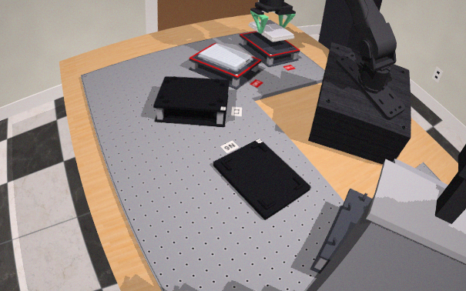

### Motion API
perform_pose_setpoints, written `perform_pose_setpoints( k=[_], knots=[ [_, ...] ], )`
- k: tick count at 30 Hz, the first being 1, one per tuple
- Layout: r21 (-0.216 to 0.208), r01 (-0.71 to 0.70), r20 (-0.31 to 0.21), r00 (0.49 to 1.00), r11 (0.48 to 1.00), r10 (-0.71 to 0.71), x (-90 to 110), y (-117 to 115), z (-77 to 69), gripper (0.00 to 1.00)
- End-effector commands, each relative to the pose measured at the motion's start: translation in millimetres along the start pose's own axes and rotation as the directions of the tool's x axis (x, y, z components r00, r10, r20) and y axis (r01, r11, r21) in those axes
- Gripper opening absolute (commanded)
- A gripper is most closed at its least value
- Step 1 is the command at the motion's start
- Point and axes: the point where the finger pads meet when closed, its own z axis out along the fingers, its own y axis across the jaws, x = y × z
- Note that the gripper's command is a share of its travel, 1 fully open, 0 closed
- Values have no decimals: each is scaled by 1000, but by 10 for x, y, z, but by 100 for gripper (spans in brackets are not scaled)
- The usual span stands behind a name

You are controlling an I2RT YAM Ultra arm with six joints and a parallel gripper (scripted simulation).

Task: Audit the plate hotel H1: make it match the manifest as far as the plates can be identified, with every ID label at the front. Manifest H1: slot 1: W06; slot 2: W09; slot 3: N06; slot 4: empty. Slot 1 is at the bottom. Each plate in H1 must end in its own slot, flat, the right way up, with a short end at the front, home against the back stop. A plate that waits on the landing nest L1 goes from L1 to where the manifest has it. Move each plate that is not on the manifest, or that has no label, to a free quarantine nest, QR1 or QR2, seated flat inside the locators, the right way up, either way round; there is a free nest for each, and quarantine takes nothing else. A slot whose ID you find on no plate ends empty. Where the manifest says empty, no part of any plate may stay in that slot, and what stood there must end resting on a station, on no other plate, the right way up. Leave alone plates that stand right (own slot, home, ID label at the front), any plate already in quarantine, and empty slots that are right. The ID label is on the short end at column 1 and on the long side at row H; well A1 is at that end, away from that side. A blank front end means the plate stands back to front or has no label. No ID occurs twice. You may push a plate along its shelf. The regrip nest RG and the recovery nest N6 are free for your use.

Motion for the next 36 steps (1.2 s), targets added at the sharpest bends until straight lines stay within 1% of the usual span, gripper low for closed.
perform_pose_setpoints(
  k=[1,3,5,6,9,12,13,15,17,19,22,24,27,29,30,33,36],
  knots=[
    [-8,0,4,1000,1000,0,-5,25,68,86],
    [-9,-3,-5,1000,1000,3,27,19,101,86],
    [-8,-3,12,1000,1000,3,-3,18,46,86],
    [-7,-2,15,1000,1000,3,-7,19,42,86],
    [-8,-1,8,1000,1000,1,-17,21,108,86],
    [-7,-1,8,1000,1000,1,-10,24,109,86],
    [-6,2,31,1000,1000,-2,-43,28,16,86],
    [-6,0,22,1000,1000,0,-37,23,73,86],
    [-8,-2,0,1000,1000,2,17,22,163,86],
    [-8,-2,-2,1000,1000,2,23,25,183,86],
    [-8,-2,10,1000,1000,2,3,21,155,86],
    [-9,-5,-3,1000,1000,5,29,12,220,86],
    [-6,1,17,1000,1000,-1,-27,30,176,86],
    [-6,1,17,1000,1000,-1,-27,30,176,86],
    [-6,2,29,1000,1000,-2,-47,27,128,86],
    [-8,-4,0,1000,1000,4,23,16,256,86],
    [-8,-1,2,1000,1000,1,18,29,264,86]
  ],
)
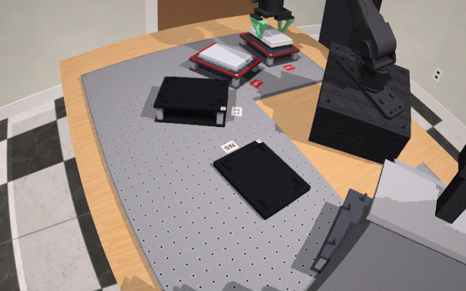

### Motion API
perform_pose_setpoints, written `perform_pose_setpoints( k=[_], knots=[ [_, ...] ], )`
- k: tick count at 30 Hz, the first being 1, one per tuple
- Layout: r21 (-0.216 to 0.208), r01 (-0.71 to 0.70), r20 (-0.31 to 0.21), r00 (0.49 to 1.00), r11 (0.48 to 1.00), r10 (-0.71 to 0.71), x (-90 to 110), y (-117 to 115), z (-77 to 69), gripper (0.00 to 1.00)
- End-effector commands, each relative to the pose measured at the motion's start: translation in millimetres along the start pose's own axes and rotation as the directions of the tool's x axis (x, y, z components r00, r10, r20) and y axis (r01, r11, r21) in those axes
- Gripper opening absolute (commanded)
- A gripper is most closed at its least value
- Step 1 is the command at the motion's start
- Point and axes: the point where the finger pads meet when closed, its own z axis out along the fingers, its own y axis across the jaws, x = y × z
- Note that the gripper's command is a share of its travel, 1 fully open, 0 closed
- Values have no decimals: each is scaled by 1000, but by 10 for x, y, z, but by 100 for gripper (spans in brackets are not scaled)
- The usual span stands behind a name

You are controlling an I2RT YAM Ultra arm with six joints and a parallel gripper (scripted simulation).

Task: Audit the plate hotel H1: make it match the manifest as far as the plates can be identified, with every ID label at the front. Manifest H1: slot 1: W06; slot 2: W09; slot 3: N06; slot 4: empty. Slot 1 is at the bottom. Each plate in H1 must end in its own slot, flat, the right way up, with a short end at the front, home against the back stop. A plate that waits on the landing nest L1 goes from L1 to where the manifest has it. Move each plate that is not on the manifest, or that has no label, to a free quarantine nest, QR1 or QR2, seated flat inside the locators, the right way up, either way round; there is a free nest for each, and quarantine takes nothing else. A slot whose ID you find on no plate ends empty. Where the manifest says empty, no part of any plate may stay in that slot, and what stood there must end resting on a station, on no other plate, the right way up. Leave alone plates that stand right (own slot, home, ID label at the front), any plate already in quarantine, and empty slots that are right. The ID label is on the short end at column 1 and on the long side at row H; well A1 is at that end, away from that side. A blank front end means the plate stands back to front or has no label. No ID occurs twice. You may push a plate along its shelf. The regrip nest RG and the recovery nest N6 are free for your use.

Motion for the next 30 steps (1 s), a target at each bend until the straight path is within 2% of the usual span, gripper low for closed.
perform_pose_setpoints(
  k=[1,4,10,13,18,21,24,29,30],
  knots=[
    [-8,-1,2,1000,1000,1,29,31,41,86],
    [-9,-6,-8,1000,1000,6,47,13,107,86],
    [-6,1,19,1000,1000,0,-27,28,41,86],
    [-8,-2,-9,1000,1000,2,48,27,154,86],
    [-8,-5,5,1000,1000,5,24,16,127,86],
    [-8,-3,1,1000,1000,3,10,18,187,86],
    [-5,0,13,1000,1000,0,-10,31,151,86],
    [-8,-8,-4,1000,1000,8,44,7,222,86],
    [-2,0,15,1000,1000,0,-31,7,130,86]
  ],
)
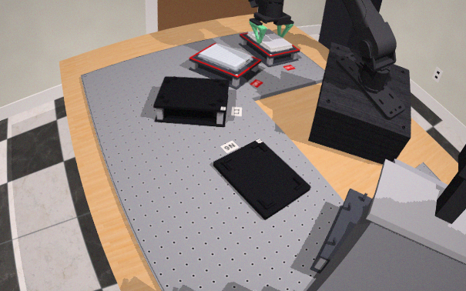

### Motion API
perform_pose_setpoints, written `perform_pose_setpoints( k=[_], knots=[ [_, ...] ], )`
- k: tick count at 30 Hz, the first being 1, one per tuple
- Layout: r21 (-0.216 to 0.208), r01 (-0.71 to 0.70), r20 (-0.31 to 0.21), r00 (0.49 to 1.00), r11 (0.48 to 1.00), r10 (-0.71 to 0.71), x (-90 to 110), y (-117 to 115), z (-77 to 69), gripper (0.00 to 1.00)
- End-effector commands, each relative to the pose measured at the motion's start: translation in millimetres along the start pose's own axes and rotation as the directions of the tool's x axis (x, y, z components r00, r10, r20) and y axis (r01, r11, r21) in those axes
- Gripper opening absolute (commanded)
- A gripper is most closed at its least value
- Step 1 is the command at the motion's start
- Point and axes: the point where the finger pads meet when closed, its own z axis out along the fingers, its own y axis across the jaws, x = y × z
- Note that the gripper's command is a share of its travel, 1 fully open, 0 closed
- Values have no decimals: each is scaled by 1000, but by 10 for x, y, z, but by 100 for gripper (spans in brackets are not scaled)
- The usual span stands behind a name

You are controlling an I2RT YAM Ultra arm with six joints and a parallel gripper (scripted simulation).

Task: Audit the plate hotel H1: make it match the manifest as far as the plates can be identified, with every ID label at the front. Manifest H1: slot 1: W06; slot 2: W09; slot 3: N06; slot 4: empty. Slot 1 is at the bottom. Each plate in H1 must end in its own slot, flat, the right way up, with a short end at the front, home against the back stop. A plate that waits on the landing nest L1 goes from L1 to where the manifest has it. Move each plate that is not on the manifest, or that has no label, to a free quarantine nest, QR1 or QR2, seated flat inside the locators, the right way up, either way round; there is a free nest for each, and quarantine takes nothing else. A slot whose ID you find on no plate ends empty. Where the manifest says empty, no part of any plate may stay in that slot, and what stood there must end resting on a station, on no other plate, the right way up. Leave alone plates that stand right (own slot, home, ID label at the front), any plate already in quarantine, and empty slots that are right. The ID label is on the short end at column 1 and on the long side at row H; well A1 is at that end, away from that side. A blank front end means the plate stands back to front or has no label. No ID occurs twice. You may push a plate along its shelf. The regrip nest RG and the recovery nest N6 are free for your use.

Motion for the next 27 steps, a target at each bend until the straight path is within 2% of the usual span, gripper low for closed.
perform_pose_setpoints(
  k=[1,2,16,17,19,27],
  knots=[
    [-1,-1,18,1000,1000,1,-43,0,-42,86],
    [-1,-1,18,1000,1000,1,-43,0,-42,100],
    [-1,-1,18,1000,1000,1,-43,0,-42,100],
    [-5,-6,21,1000,1000,7,-29,1,-135,100],
    [-3,-2,47,999,1000,2,-124,-21,-270,100],
    [2,0,46,999,1000,0,-111,-28,-539,100]
  ],
)
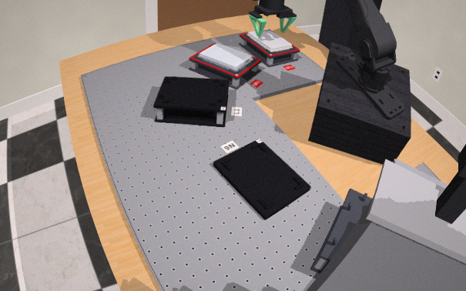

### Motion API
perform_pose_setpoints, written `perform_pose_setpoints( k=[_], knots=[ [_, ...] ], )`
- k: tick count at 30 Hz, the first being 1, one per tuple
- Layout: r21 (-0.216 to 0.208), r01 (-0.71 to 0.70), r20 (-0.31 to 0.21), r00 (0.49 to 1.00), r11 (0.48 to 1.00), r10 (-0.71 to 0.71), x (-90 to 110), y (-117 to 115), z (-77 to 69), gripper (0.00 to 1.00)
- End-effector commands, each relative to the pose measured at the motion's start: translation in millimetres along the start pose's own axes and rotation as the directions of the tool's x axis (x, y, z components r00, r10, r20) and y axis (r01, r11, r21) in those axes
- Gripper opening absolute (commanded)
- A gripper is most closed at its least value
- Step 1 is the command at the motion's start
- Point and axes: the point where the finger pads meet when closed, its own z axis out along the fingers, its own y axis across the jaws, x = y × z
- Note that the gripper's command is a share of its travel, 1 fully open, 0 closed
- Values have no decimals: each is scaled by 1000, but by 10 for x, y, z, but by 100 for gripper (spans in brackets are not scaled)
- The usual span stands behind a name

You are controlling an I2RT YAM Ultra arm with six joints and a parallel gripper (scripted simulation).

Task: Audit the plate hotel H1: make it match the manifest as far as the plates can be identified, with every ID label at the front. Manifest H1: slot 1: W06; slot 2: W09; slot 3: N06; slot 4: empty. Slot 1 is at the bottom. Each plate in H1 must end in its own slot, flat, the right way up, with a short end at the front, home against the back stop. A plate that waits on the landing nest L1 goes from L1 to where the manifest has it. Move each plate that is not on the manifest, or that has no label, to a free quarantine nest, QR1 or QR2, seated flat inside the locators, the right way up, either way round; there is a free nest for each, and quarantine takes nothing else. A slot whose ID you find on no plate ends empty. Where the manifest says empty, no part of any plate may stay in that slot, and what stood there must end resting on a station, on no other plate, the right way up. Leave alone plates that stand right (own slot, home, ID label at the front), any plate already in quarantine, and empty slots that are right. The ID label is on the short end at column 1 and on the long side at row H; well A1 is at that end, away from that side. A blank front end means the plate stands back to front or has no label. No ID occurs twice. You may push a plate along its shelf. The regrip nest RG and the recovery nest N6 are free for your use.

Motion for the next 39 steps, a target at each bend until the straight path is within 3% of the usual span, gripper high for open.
perform_pose_setpoints(
  k=[1,4,12,21,36,39],
  knots=[
    [4,3,39,999,1000,-3,-127,-28,-302,100],
    [4,3,39,999,1000,-3,-125,-29,-335,100],
    [8,2,39,999,1000,-3,-113,-35,-594,100],
    [9,2,39,999,1000,-3,-103,-41,-728,100],
    [9,3,39,999,1000,-3,-85,-37,-1129,100],
    [9,5,38,999,1000,-6,-84,-21,-1153,100]
  ],
)
